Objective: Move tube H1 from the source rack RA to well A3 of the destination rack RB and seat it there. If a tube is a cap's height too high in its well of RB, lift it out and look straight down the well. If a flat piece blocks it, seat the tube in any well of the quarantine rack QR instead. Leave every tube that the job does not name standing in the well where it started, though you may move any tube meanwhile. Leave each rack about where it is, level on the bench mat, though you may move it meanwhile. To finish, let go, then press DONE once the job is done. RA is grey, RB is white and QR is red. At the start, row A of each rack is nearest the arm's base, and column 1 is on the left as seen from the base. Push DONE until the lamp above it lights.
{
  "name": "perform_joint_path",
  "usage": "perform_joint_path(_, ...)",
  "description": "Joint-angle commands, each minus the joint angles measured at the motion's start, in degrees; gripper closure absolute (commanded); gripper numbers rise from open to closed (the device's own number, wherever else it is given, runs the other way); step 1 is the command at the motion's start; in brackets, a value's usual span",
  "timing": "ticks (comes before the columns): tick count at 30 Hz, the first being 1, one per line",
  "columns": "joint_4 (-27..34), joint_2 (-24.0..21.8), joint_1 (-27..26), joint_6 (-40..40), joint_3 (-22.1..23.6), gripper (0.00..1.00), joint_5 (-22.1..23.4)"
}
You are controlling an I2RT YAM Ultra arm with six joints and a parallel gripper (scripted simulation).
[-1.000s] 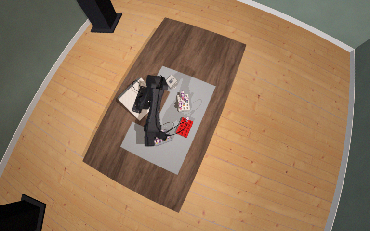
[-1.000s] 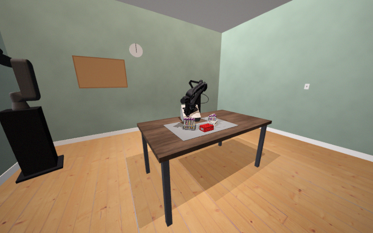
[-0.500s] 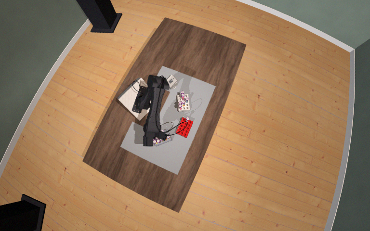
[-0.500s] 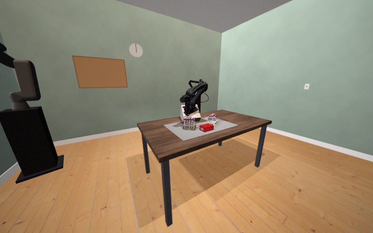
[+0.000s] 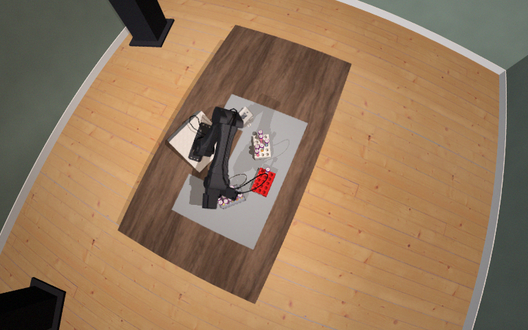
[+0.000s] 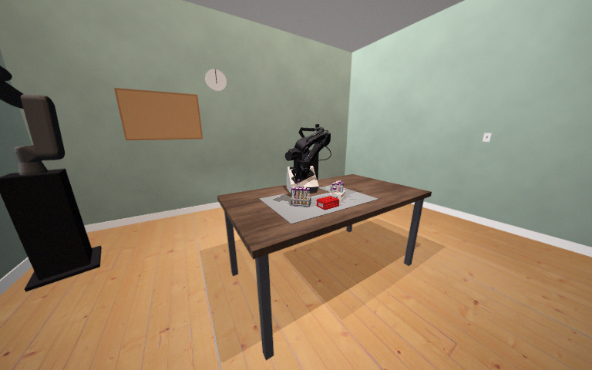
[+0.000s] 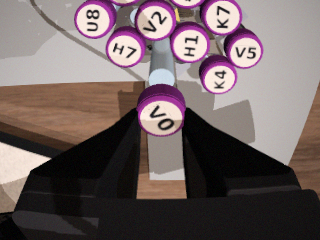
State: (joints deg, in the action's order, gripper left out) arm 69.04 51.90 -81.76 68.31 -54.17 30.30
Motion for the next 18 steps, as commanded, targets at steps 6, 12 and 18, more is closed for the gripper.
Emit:
perform_joint_path(6, 3.37, -2.34, -2.29, 2.75, -3.16, 1.0, 1.74)
perform_joint_path(12, 5.35, -2.19, -3.82, 4.39, -4.43, 1.0, 2.33)
perform_joint_path(18, 6.73, -2.16, -4.92, 5.6, -5.19, 1.0, 2.74)
